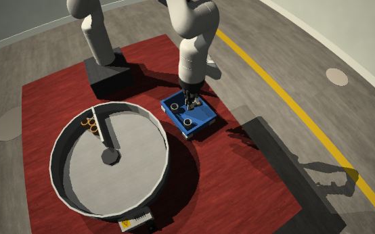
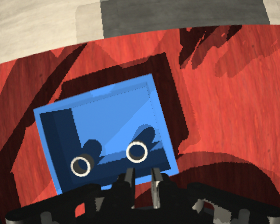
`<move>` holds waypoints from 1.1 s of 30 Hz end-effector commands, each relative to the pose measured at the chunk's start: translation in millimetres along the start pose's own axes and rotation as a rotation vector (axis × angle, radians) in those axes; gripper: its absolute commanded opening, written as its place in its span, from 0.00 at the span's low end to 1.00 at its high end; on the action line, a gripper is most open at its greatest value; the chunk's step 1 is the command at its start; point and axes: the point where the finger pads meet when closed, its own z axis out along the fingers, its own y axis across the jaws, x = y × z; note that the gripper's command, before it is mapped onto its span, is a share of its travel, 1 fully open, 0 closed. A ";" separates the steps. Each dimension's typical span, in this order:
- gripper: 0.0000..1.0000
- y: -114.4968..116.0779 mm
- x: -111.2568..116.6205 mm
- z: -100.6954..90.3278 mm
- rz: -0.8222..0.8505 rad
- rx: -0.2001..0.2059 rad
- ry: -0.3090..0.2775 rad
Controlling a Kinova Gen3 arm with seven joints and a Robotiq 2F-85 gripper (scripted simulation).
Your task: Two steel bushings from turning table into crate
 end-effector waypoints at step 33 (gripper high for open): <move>0.16 1.2 3.2 -6.8 -0.004 -0.008 0.006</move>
